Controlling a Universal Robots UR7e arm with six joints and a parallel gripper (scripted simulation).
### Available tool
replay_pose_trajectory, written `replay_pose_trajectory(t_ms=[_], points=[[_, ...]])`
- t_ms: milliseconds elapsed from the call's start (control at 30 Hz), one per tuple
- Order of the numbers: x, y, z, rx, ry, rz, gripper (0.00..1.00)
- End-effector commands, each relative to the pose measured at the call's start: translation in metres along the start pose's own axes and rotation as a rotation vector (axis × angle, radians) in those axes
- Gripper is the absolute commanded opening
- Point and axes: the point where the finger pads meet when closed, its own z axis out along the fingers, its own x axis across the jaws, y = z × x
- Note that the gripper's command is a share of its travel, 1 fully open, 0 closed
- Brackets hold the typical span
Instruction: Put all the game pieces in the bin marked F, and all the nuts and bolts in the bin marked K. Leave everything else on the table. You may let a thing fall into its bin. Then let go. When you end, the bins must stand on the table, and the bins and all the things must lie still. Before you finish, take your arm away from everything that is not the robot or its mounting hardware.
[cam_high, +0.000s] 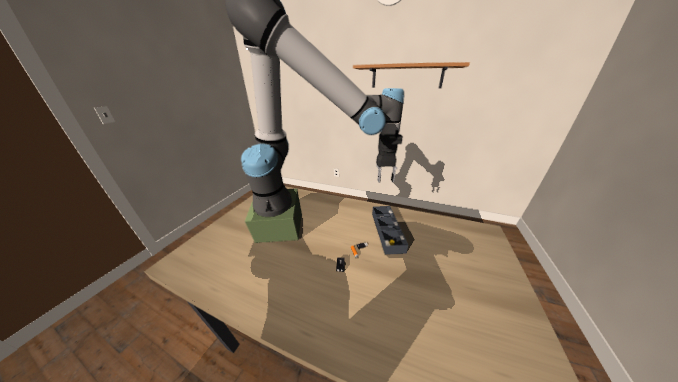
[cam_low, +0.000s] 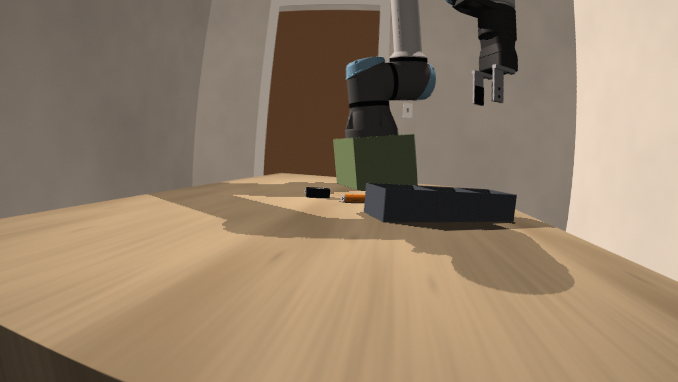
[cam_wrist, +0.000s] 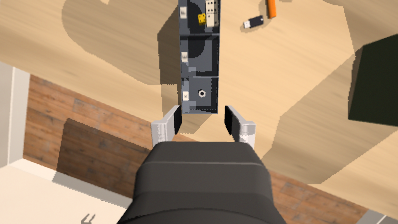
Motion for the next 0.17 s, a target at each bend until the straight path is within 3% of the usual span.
replay_pose_trajectory(t_ms=[0,133], points=[[-0.0004,0.0,-0.0005,0.0,-0.002,0.0,1.0],[-0.0004,0.0,-0.0005,0.0,-0.002,0.0,1.0]])
